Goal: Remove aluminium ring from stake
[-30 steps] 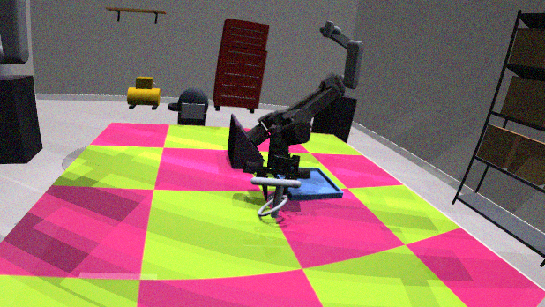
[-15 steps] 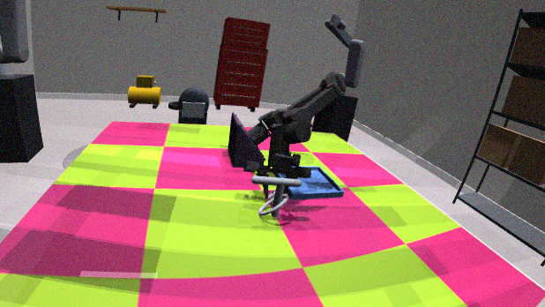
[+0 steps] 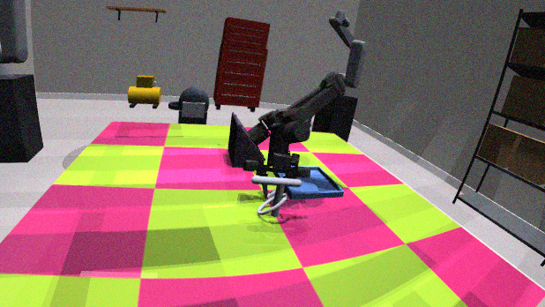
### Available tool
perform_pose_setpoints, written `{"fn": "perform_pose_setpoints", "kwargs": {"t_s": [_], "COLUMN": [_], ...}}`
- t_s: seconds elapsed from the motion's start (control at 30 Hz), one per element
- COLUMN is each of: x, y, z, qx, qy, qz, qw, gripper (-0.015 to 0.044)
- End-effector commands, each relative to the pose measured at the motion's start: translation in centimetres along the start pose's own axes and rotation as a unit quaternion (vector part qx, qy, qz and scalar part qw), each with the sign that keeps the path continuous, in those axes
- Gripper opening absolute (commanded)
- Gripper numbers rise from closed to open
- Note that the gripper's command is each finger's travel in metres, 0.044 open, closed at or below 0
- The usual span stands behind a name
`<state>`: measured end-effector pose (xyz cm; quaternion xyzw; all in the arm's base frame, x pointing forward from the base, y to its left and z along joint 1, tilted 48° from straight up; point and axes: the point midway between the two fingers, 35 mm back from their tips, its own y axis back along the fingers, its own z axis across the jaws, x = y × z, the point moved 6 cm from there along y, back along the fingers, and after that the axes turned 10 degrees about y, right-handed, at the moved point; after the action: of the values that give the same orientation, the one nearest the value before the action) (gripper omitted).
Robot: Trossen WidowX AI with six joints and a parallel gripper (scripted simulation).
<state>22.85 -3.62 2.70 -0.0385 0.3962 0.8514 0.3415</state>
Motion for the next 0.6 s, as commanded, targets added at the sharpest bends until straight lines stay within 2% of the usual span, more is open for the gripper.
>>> {"fn": "perform_pose_setpoints", "kwargs": {"t_s": [0.0, 0.57], "x": [-0.5, -1.2], "y": [0.5, 2.0], "z": [0.0, -0.4], "qx": [-0.001, 0.000], "qy": [0.005, 0.003], "qz": [-0.005, -0.004], "qw": [1.000, 1.000], "gripper": [0.0000, 0.0000]}}
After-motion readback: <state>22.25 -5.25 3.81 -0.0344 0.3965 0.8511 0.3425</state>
